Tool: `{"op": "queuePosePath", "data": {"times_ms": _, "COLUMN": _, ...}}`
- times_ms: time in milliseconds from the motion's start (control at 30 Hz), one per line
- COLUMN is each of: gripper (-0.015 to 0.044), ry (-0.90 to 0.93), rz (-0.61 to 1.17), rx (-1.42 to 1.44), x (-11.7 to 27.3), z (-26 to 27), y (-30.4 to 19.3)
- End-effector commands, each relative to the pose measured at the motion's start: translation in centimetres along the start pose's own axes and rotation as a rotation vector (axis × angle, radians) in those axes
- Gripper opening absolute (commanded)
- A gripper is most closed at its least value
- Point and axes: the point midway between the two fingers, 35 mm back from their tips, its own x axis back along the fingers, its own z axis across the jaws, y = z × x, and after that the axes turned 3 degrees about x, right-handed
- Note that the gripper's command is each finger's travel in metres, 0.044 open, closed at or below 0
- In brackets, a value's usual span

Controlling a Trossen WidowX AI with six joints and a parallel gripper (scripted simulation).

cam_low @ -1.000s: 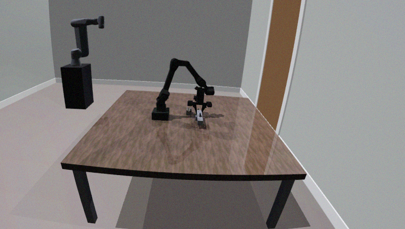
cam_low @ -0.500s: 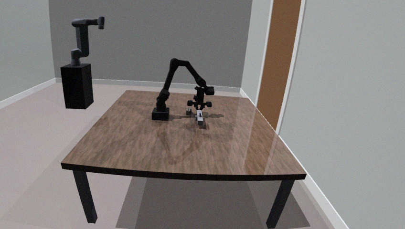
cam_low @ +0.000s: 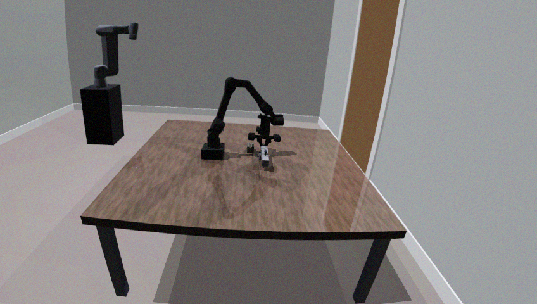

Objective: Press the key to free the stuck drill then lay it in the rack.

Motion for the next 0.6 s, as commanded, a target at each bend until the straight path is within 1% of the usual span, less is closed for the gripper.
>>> {"op": "queuePosePath", "data": {"times_ms": 0, "gripper": 0.0000, "ry": 0.003, "rz": 0.002, "rx": 0.002, "x": 0.0, "z": 0.0, "y": 0.3}}
{"op": "queuePosePath", "data": {"times_ms": 567, "gripper": 0.0000, "ry": 0.002, "rz": 0.000, "rx": 0.002, "x": 0.2, "z": -0.3, "y": 2.8}}
